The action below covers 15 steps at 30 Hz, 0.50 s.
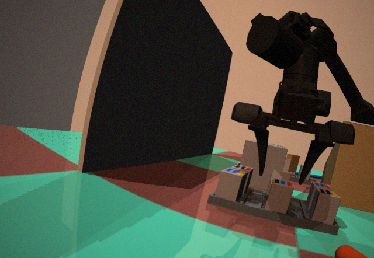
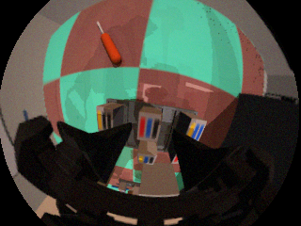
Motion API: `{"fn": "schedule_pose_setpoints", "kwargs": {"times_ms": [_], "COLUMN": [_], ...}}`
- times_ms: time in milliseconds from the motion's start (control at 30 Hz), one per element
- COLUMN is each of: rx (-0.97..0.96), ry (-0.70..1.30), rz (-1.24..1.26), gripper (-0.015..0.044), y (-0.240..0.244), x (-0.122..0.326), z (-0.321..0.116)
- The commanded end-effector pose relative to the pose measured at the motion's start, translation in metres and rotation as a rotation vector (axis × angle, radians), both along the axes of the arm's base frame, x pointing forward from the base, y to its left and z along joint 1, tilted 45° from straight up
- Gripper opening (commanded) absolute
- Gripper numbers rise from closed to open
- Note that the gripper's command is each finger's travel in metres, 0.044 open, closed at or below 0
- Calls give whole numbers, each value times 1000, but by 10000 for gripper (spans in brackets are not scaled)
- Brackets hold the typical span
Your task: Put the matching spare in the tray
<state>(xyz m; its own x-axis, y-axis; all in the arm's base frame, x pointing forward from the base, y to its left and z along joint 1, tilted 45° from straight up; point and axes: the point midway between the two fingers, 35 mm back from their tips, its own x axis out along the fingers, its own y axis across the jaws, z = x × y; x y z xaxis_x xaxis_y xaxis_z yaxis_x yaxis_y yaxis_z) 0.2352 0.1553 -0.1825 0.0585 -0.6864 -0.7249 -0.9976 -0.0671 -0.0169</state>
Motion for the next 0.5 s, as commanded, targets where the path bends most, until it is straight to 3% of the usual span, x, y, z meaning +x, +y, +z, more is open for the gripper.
{"fn": "schedule_pose_setpoints", "kwargs": {"times_ms": [0,467], "rx": [-6,-7], "ry": [4,3], "rz": [3,3], "gripper": [300,300], "y": [-7,-24], "x": [-1,-1], "z": [-6,-22]}}
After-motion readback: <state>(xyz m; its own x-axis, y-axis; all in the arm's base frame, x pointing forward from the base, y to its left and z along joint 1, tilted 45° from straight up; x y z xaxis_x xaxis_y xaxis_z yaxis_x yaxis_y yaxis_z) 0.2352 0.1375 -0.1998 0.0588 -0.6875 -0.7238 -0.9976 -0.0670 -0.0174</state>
